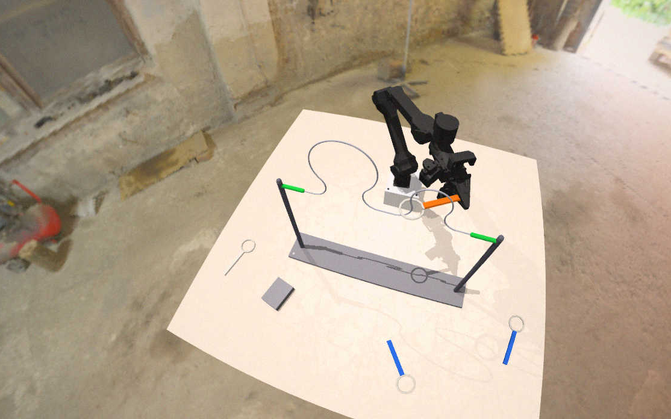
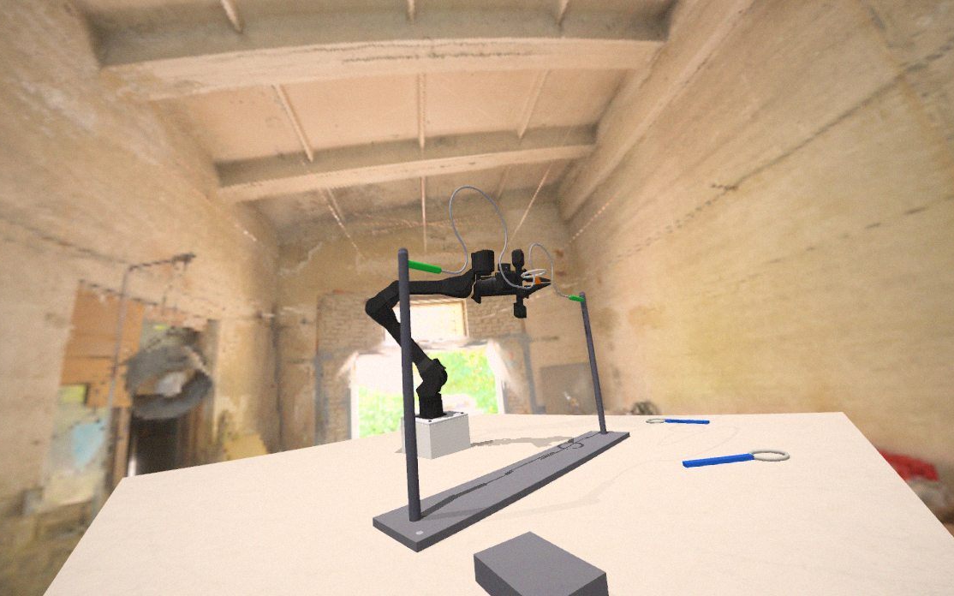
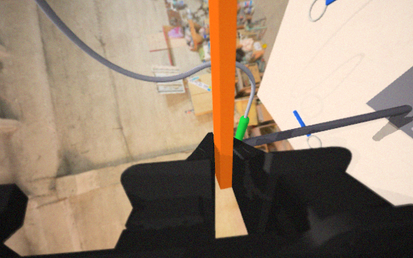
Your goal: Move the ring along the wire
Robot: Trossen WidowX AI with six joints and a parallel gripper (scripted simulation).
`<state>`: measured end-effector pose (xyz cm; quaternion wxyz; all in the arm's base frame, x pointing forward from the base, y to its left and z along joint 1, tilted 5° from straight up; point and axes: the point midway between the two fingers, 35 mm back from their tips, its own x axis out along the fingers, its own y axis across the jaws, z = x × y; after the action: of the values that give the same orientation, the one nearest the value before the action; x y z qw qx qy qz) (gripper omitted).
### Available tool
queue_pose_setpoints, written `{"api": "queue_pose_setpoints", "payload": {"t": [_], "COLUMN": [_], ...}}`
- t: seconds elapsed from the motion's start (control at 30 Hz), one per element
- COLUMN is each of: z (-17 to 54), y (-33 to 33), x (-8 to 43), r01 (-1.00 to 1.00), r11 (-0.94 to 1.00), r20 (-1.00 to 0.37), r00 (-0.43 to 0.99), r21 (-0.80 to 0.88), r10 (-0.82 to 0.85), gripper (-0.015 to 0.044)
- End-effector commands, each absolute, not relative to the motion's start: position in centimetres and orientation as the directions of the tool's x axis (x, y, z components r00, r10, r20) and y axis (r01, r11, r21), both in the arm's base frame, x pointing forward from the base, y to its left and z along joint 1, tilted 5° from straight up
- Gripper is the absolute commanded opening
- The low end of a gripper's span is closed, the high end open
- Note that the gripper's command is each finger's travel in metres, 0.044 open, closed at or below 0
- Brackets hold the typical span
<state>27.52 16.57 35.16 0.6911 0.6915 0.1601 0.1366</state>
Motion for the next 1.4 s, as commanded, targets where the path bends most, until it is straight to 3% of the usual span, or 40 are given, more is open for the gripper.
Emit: {"api": "queue_pose_setpoints", "payload": {"t": [0.0,1.37], "z": [36.3,38.3], "y": [16.5,16.0], "x": [27.3,27.1], "r01": [0.017,0.014], "r11": [-0.03,-0.061], "r20": [-0.003,0.012], "r00": [0.909,0.908], "r21": [0.999,0.998], "r10": [0.416,0.418], "gripper": [-0.015,-0.015]}}
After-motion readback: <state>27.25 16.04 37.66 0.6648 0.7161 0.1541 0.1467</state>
